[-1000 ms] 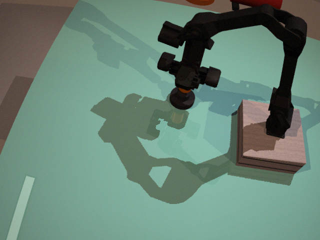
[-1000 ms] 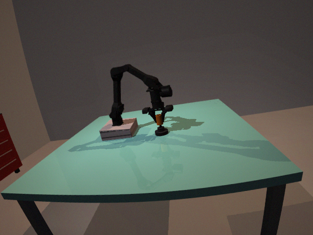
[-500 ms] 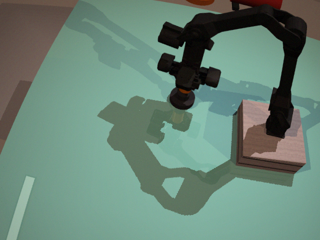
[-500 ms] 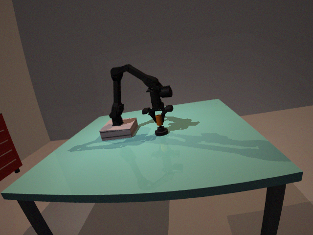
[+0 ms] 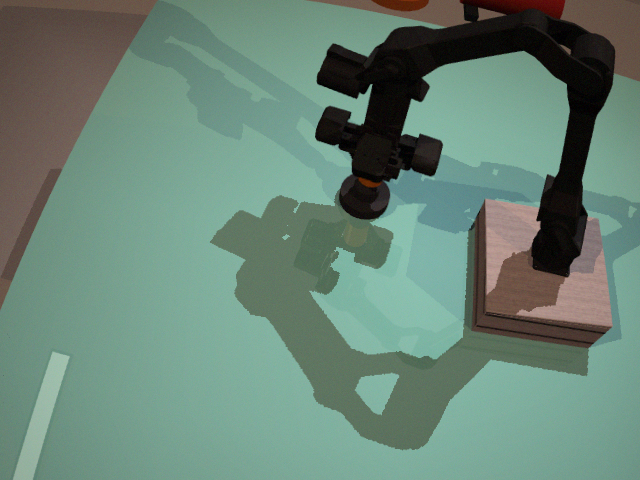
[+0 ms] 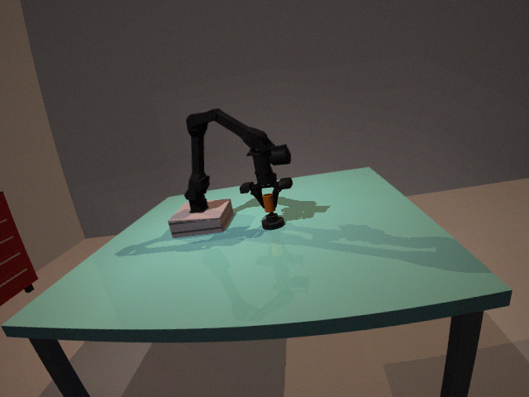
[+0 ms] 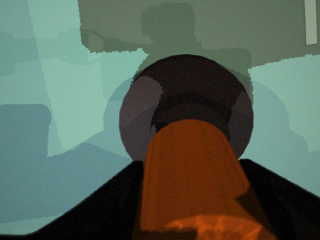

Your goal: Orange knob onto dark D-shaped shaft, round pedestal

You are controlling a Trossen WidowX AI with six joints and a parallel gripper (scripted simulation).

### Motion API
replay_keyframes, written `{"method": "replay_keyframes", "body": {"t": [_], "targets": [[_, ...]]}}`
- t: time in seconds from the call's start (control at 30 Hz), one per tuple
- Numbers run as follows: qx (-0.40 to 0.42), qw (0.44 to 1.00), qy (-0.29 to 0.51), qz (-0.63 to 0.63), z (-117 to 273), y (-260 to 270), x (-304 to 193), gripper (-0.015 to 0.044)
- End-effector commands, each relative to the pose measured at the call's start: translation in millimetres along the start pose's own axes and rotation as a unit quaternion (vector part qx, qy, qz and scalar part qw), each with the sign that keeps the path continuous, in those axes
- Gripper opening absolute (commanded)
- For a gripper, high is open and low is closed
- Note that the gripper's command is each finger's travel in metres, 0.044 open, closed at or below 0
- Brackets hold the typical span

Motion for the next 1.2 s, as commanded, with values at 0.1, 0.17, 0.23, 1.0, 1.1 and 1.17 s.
{"method": "replay_keyframes", "body": {"t": [0.1,0.17,0.23,1.0,1.1,1.17], "targets": [[0.000,1.000,0.000,0.002,-0.9,-0.3,0.0,0.0000],[0.000,1.000,0.000,0.002,-0.9,-0.5,0.0,0.0000],[0.000,1.000,0.000,0.002,-0.9,-0.5,0.0,0.0000],[0.000,0.994,0.000,0.106,1.4,-3.8,-0.1,0.0000],[0.000,0.994,0.000,0.106,1.3,-3.2,-0.1,0.0000],[0.000,0.994,0.000,0.106,1.3,-2.4,0.0,0.0000]]}}
Point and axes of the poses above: the point midway between the two fingers, 35 mm back from their tips, its own z axis back along the fingers, its own y axis across the jaws, x = y × z, the point moved 2 cm from there along z, back along the fingers, and after that the axes turned 5 degrees about -z, right-handed, at the moved point
